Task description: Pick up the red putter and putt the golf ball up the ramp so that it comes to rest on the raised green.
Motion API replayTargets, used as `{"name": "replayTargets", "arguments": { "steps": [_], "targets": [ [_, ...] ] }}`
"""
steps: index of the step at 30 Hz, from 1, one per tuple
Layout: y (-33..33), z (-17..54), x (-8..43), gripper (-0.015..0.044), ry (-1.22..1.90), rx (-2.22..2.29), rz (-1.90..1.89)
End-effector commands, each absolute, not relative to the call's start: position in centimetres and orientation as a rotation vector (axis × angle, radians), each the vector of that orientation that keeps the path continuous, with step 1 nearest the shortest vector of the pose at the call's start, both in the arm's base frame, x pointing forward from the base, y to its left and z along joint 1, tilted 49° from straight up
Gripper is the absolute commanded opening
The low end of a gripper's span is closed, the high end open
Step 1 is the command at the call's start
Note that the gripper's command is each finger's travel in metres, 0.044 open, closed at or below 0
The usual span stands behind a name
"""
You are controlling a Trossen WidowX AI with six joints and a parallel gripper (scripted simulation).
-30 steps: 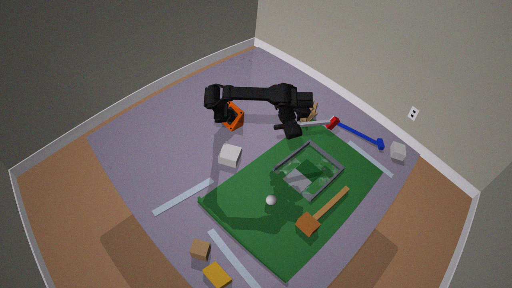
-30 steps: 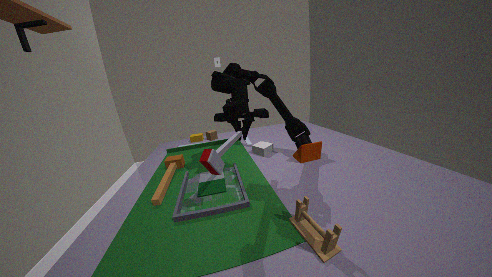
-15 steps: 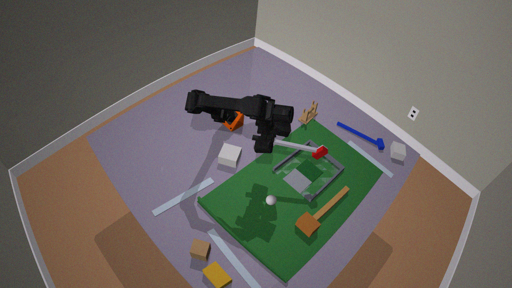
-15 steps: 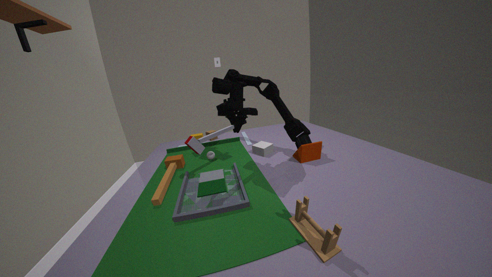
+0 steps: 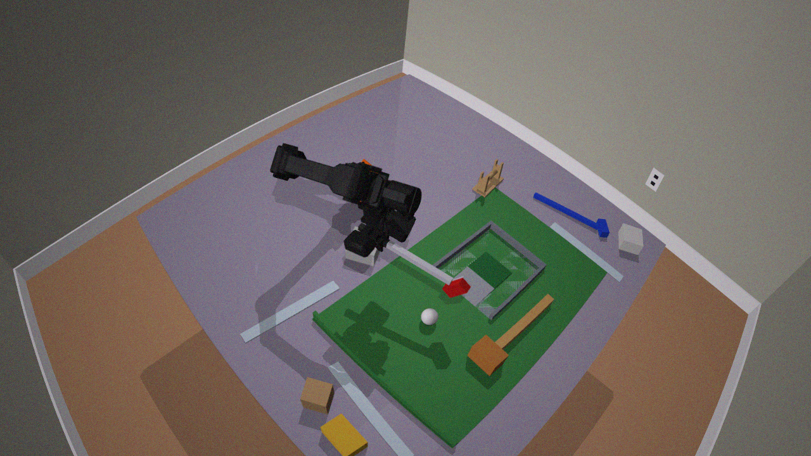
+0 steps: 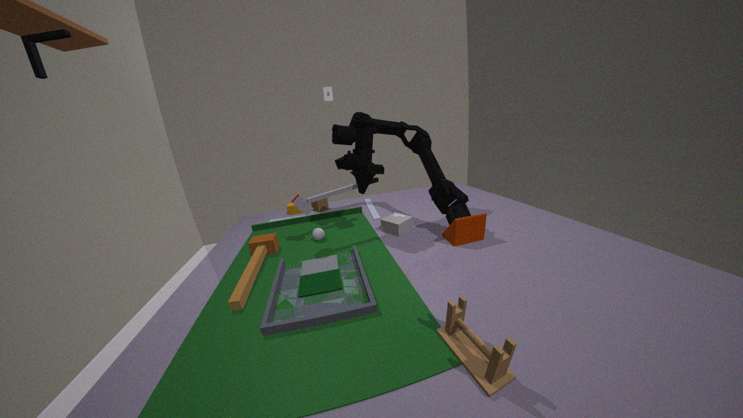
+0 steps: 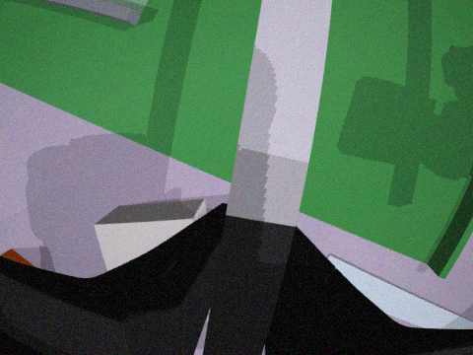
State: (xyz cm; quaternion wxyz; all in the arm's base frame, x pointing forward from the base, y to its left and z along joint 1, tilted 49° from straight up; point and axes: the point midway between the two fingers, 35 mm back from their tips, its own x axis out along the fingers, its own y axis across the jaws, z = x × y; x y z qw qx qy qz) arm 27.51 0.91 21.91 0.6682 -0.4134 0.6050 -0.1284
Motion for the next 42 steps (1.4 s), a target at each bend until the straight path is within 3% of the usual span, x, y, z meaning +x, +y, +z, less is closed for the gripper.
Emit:
{"name": "replayTargets", "arguments": {
  "steps": [1, 42],
  "targets": [
    [-1.2, 23.8, 26.2, 0.0, 1.323, -0.87, -0.39],
    [-7.4, 20.6, 26.3, 0.0, 1.417, -0.743, -0.575]
  ]
}}
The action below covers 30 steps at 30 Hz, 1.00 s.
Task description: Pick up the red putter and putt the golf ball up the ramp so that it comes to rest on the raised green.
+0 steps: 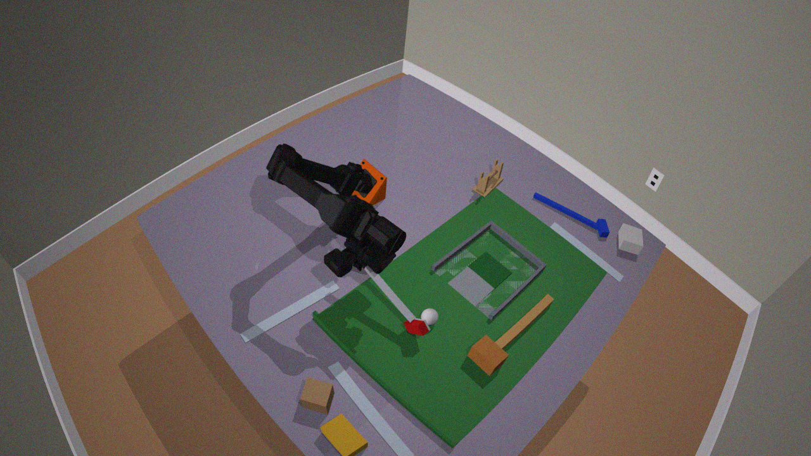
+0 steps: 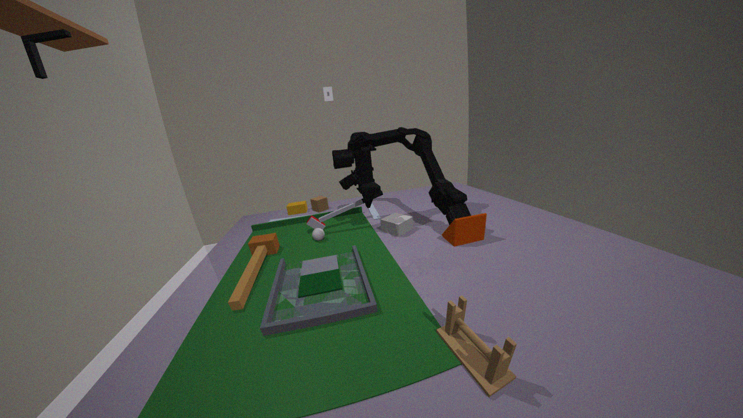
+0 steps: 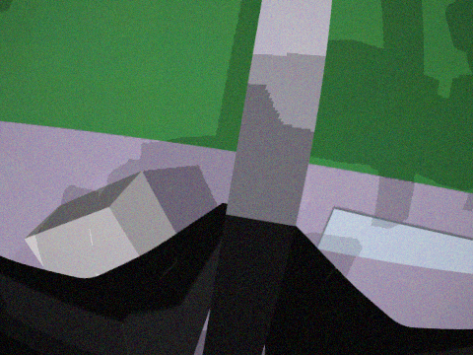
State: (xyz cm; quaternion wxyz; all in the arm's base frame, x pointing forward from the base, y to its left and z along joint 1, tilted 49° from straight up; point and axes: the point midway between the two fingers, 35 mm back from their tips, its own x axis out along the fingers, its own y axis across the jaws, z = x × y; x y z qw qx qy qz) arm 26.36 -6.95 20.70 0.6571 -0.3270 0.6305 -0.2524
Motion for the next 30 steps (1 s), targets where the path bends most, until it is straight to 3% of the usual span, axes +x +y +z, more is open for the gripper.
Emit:
{"name": "replayTargets", "arguments": {
  "steps": [1, 30],
  "targets": [
    [-7.5, 20.5, 26.3, 0.0, 1.417, -0.743, -0.575],
    [-9.5, 22.3, 26.5, 0.0, 1.427, -0.743, -0.573]
  ]
}}
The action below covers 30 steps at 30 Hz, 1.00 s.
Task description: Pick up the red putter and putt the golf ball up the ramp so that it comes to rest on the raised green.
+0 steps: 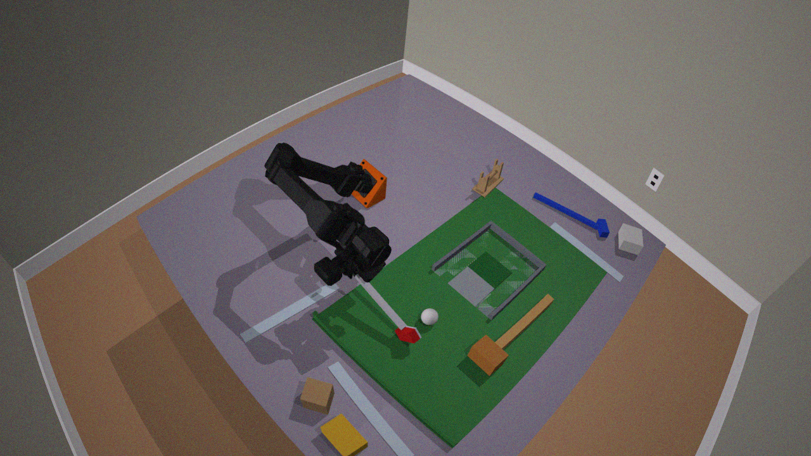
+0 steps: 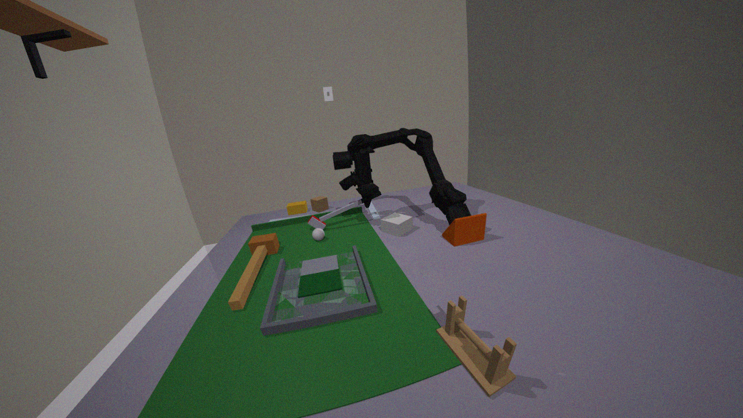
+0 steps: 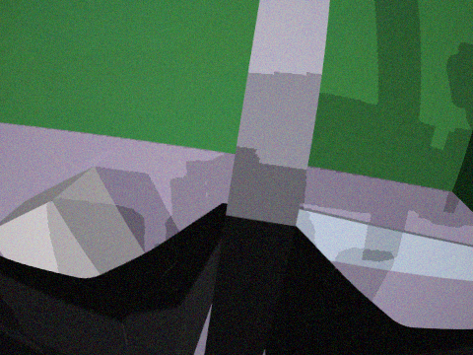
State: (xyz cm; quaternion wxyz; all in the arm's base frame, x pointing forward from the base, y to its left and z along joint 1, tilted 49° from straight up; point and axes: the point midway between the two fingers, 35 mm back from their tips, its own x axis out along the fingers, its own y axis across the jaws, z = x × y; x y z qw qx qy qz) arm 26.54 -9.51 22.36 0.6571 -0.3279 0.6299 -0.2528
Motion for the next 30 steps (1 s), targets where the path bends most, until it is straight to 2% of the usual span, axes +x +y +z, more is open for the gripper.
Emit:
{"name": "replayTargets", "arguments": {
  "steps": [1, 4, 15, 30],
  "targets": [
    [-9.5, 22.3, 26.5, 0.0, 1.427, -0.743, -0.573],
    [-8.9, 21.7, 26.7, 0.0, 1.427, -0.74, -0.569],
    [-0.7, 12.3, 25.5, 0.0, 1.42, -0.74, -0.571],
    [3.3, 15.5, 25.0, 0.0, 1.399, -0.757, -0.526]
  ]
}}
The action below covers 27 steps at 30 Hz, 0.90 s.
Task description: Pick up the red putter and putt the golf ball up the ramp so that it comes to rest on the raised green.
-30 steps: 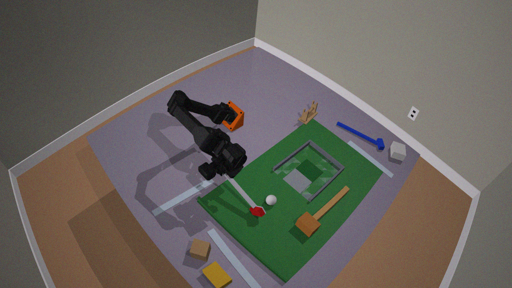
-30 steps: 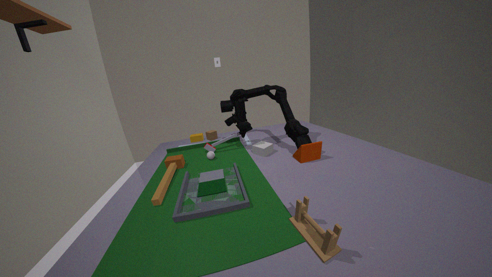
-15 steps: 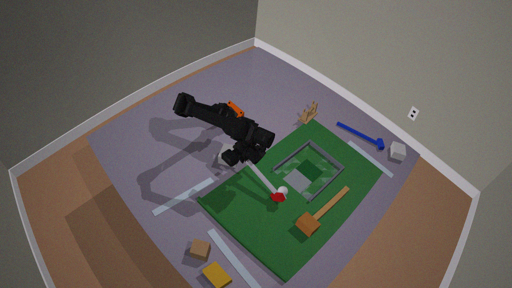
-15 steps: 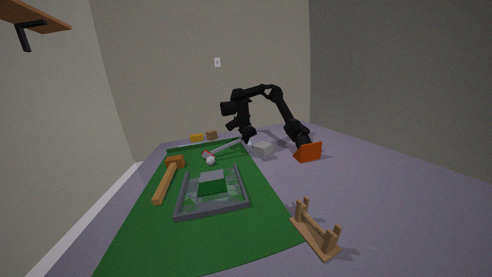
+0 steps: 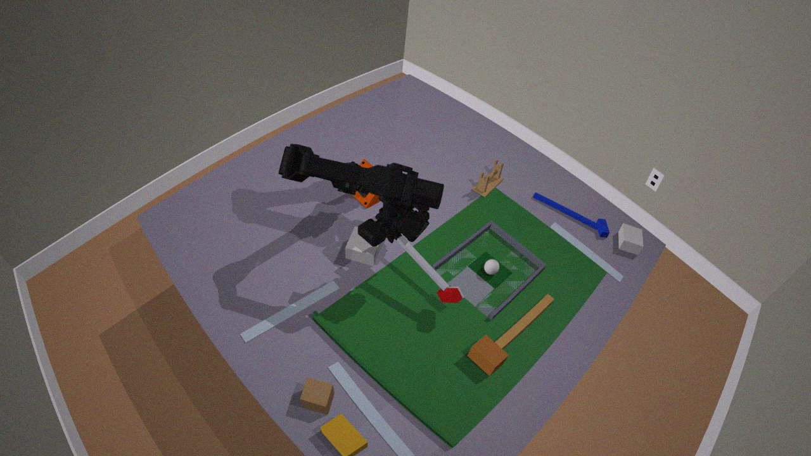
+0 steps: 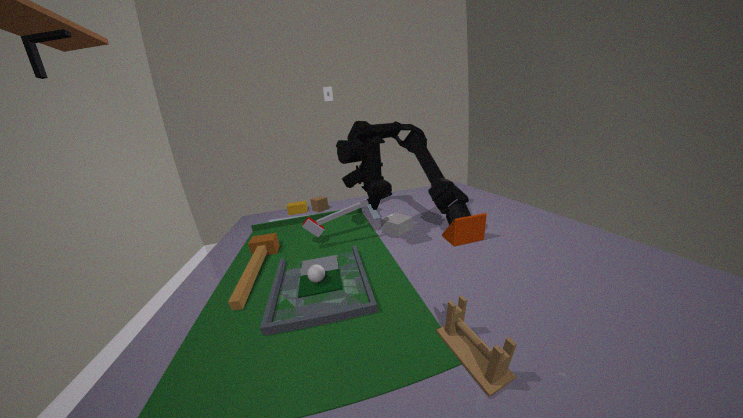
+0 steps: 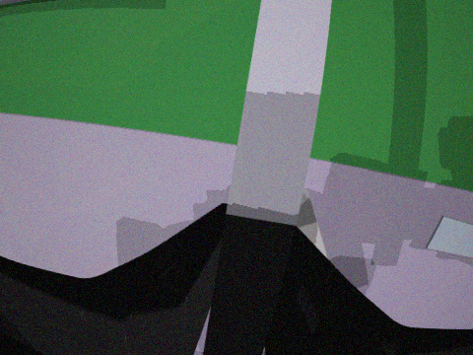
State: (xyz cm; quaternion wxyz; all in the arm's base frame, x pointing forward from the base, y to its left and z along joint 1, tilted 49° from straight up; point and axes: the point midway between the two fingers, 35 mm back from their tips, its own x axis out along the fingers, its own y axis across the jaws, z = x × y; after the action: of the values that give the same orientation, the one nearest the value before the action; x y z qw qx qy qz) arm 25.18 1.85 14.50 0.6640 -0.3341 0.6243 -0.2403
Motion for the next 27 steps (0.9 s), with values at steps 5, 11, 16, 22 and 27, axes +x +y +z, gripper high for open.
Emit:
{"name": "replayTargets", "arguments": {
  "steps": [5, 11, 16, 22, 27],
  "targets": [
    [3.2, 15.64, 25.01, 0.0, 1.397, -0.76, -0.525],
    [3.2, 15.64, 25.01, 0.0, 1.397, -0.76, -0.525],
    [3.2, 15.64, 25.01, 0.0, 1.397, -0.76, -0.525],
    [3.2, 15.64, 25.01, 0.0, 1.397, -0.76, -0.525],
    [3.2, 15.64, 25.01, 0.0, 1.397, -0.76, -0.525]
  ]
}}
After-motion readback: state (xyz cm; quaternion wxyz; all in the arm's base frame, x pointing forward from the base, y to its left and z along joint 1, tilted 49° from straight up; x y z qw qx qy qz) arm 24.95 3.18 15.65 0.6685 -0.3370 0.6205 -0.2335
